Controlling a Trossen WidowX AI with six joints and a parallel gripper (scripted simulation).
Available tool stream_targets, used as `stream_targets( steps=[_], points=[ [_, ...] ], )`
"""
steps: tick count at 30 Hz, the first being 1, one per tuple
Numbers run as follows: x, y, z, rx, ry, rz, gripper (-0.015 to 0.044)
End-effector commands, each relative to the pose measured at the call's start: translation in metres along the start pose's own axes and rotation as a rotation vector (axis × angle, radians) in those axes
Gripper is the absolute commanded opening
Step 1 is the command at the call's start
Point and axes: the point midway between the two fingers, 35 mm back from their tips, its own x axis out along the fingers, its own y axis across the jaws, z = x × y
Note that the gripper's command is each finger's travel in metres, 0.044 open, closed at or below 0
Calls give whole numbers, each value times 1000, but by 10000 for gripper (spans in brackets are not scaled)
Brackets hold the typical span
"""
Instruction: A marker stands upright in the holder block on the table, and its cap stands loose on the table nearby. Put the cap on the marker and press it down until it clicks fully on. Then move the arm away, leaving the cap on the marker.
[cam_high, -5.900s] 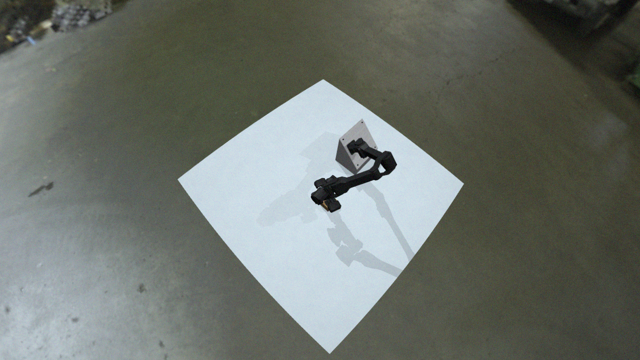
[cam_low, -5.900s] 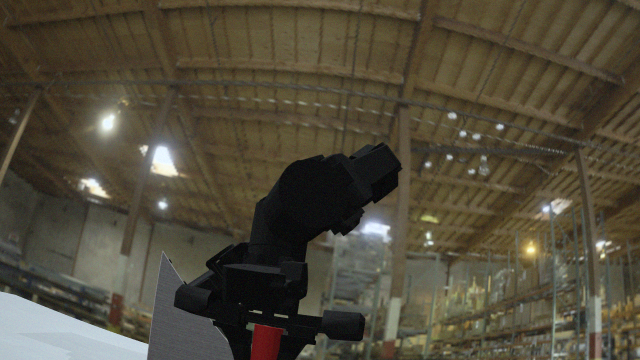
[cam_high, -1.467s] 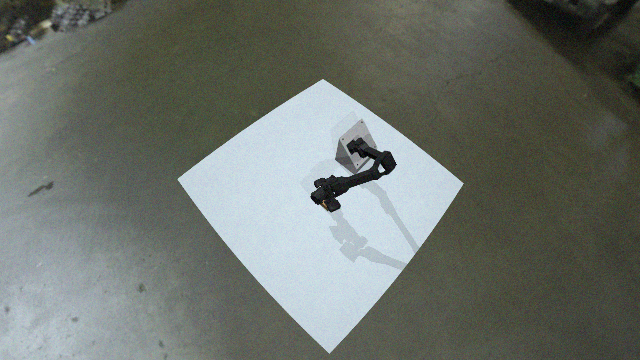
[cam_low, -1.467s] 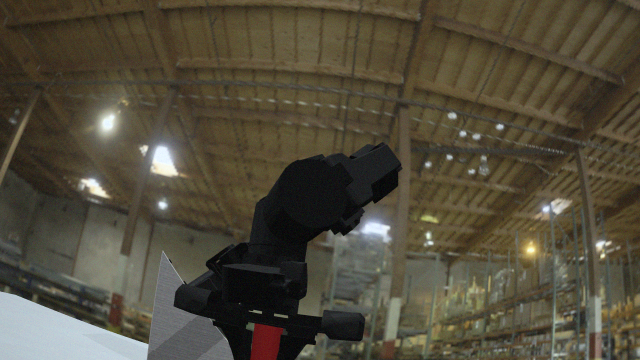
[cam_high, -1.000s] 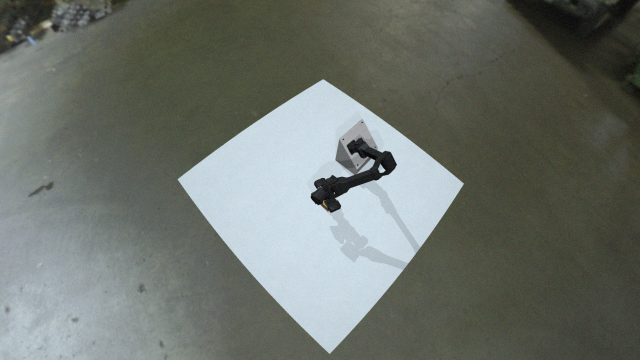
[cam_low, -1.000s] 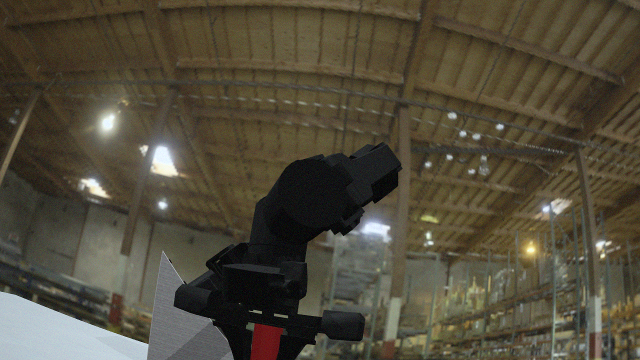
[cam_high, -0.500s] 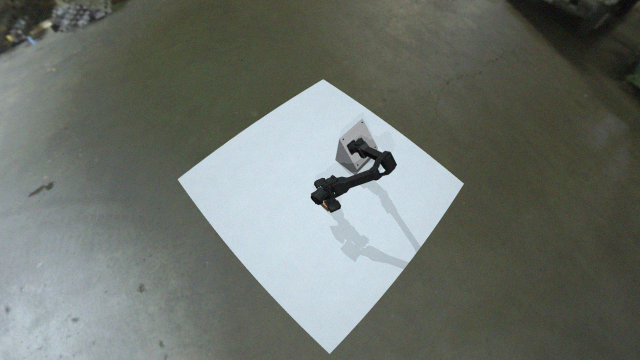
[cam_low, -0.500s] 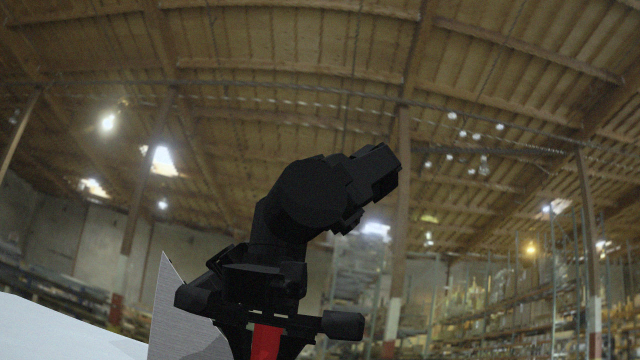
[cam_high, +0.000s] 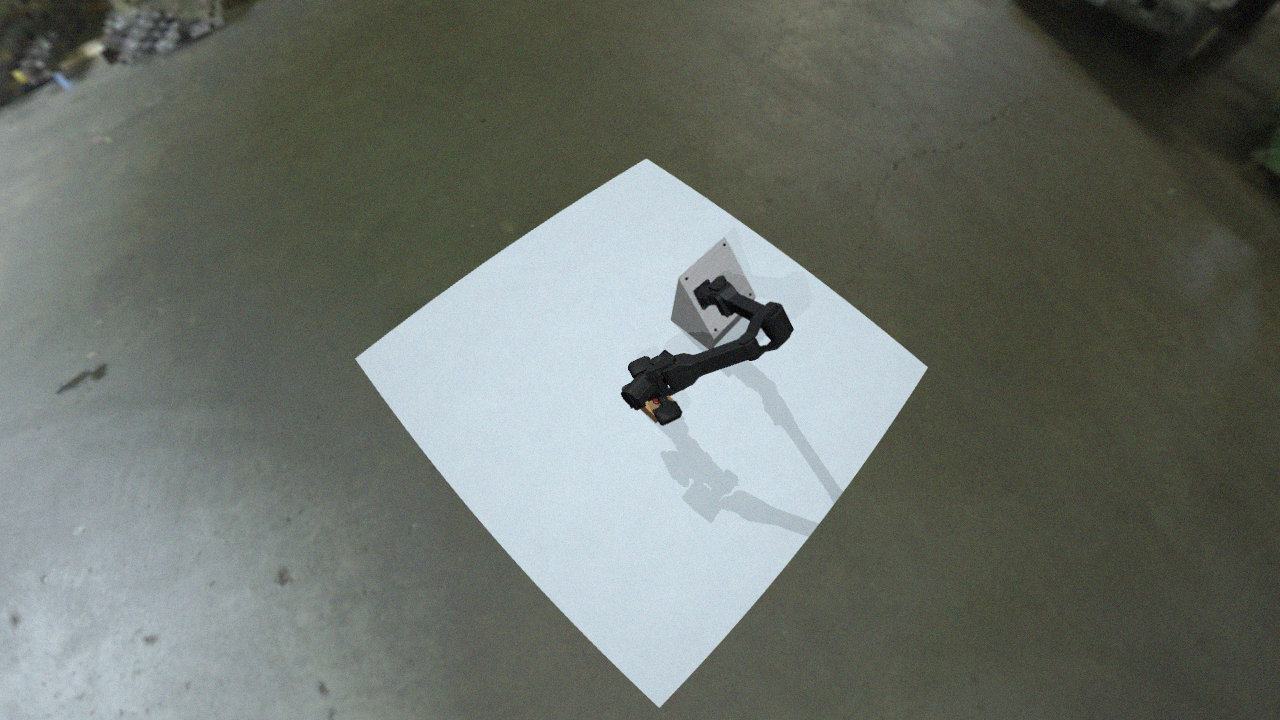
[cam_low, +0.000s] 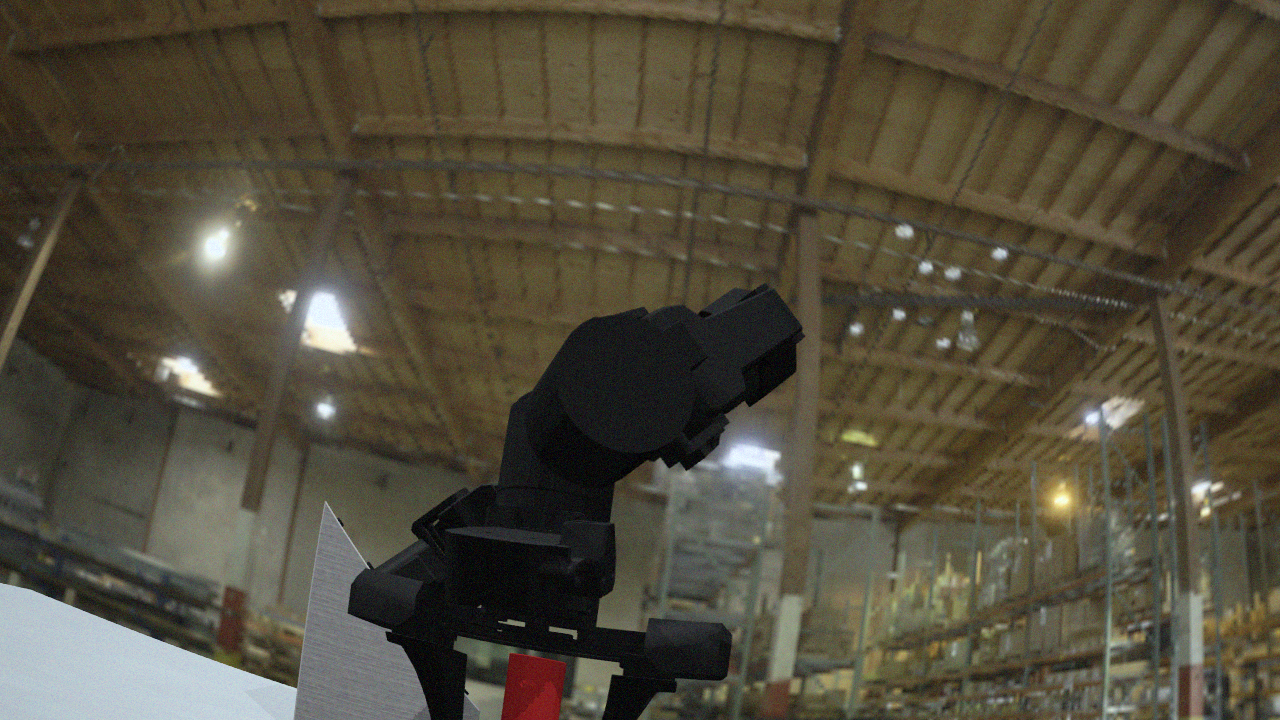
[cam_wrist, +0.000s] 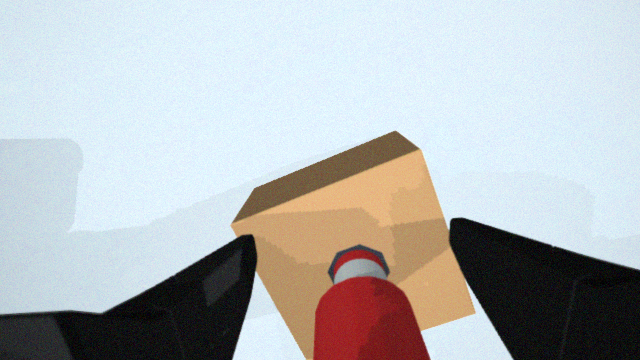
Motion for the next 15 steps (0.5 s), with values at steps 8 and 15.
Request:
stream_targets(
  steps=[8, 15],
  points=[
    [-72, 0, 1, 1, -1, -7, 440],
    [-80, 0, -2, -51, 0, -8, 387]
  ],
)
